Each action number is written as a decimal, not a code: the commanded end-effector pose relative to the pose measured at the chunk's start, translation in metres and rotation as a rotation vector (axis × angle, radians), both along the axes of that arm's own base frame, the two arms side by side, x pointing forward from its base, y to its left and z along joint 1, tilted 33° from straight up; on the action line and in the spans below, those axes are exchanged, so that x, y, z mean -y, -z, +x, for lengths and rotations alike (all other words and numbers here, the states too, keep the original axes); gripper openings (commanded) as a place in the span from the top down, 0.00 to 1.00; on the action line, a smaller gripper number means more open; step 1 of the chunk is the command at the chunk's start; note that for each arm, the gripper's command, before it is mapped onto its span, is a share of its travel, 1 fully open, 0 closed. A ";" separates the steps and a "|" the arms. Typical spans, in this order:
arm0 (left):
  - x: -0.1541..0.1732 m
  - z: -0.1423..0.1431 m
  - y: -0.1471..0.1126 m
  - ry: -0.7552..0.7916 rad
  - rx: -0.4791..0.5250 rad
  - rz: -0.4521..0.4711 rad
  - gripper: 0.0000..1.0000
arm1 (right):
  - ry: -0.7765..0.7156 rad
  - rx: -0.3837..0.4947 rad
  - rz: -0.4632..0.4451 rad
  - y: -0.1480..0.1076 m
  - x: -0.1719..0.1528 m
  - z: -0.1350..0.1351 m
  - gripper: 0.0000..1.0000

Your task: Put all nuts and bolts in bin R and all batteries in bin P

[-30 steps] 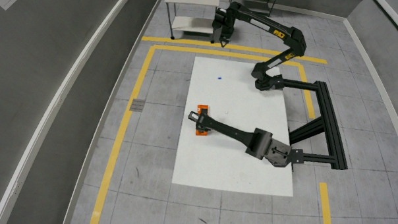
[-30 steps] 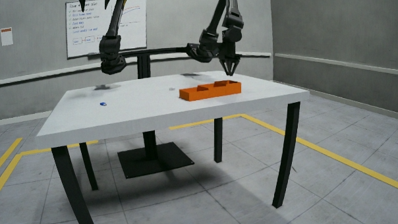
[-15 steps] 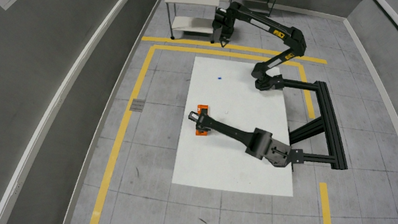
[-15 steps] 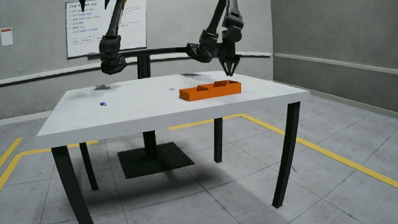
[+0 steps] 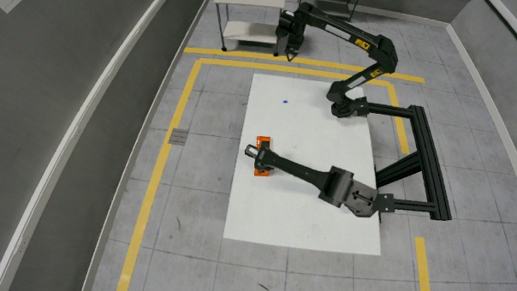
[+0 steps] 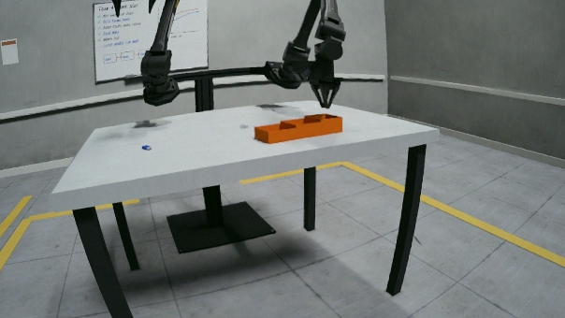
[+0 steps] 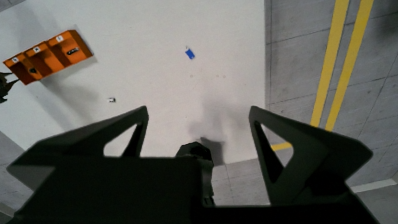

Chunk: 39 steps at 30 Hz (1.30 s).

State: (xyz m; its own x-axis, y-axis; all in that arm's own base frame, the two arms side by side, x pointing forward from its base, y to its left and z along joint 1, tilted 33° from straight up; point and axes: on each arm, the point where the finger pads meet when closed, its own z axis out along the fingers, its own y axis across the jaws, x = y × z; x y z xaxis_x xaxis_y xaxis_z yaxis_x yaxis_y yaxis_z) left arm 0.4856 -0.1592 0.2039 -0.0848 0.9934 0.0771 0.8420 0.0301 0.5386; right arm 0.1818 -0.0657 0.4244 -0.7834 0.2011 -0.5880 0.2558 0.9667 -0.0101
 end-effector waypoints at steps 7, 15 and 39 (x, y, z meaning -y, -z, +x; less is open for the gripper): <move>0.015 -0.001 -0.044 0.006 0.058 -0.030 0.00 | -0.010 0.035 -0.015 -0.021 -0.003 0.000 0.00; 0.018 -0.015 -0.065 0.006 0.059 -0.032 0.00 | -0.010 0.035 -0.015 -0.021 -0.003 0.000 0.00; 0.025 -0.066 -0.140 0.006 0.061 -0.038 0.00 | -0.010 0.035 -0.015 -0.021 -0.003 0.000 0.00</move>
